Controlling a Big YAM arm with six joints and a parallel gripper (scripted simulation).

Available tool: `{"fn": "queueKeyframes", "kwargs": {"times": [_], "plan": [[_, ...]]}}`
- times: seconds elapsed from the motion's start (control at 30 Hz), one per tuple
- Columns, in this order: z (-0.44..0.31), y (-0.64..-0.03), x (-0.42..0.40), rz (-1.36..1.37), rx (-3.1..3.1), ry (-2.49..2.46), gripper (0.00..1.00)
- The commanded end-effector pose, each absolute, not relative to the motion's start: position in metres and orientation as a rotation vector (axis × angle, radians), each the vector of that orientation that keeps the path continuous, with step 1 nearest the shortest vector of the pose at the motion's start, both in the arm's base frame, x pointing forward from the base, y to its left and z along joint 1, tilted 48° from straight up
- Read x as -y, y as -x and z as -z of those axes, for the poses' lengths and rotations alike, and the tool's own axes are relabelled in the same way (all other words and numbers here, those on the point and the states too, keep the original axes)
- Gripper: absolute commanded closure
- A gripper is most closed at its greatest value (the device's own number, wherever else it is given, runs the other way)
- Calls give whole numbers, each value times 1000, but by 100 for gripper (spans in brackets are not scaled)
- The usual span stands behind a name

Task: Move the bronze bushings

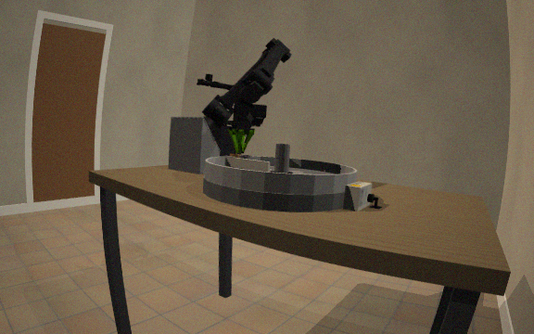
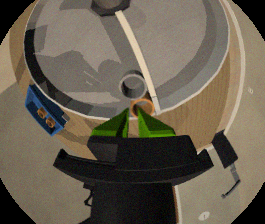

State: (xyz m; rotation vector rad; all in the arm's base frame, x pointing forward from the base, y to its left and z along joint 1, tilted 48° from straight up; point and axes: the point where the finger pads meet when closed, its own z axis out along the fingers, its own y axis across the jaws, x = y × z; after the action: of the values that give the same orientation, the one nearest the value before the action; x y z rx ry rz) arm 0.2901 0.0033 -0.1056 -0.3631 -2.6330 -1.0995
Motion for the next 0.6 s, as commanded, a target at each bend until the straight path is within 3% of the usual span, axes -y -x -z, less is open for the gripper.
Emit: {"fn": "queueKeyframes", "kwargs": {"times": [0.0, 0.57], "plan": [[110, -291, -6, 1098, 2623, 365, 86], [121, -286, -20, 1097, 2621, 361, 86]]}}
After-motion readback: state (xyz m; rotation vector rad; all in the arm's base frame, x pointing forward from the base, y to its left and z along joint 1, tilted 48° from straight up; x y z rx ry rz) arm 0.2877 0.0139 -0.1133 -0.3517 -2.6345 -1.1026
